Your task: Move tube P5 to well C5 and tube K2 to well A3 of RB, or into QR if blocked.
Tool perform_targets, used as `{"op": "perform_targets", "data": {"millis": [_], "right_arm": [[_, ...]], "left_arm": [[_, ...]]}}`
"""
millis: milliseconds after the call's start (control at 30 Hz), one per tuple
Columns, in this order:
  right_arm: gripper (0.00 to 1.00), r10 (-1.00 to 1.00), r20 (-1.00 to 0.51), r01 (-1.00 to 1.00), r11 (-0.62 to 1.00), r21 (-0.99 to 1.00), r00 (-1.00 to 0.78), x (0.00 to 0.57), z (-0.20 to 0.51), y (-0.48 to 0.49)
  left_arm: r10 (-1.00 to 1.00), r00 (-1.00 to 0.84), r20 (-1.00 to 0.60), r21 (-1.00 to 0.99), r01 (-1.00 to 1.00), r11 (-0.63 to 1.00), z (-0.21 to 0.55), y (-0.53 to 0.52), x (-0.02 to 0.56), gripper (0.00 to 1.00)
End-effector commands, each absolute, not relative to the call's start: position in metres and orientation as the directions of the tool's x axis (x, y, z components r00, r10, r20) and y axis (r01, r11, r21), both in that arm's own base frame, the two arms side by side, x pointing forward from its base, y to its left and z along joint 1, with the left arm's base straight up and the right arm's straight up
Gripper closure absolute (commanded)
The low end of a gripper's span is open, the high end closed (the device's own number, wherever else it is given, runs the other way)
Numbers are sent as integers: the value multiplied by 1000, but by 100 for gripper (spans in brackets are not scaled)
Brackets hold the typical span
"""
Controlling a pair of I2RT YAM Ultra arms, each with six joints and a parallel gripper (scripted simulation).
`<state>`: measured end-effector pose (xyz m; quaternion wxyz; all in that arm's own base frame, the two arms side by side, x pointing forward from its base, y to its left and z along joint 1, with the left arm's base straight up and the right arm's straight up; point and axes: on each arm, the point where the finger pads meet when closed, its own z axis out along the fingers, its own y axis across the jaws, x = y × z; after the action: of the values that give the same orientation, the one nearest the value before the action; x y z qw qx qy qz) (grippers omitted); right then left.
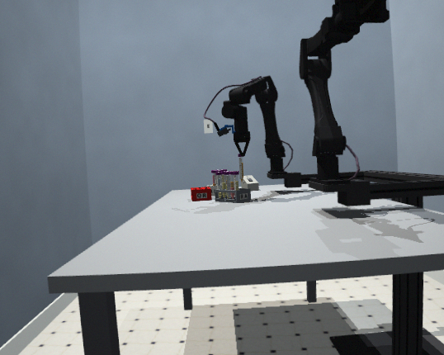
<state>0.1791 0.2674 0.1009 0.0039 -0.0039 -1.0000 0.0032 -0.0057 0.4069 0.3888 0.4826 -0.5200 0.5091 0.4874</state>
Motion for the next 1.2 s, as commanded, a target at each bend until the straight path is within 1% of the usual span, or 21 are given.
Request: {"op": "perform_targets", "data": {"millis": [0, 600, 1167], "right_arm": [[100, 5, -13, 5, 1000, 8, -1000, 174, 106, 266], [100, 5, -14, 5, 1000, 11, -1000, 157, 105, 249], [100, 11, -19, 10, 1000, 11, -1000, 197, 104, 210]], "left_arm": [[0, 0, -1000, 0, -1000, -16, 416, 398, -7, 100], [0, 0, -1000, 0, -1000, -16, 416, 398, -7, 100], [0, 0, -1000, 0, -1000, -16, 416, 398, -7, 100]]}}
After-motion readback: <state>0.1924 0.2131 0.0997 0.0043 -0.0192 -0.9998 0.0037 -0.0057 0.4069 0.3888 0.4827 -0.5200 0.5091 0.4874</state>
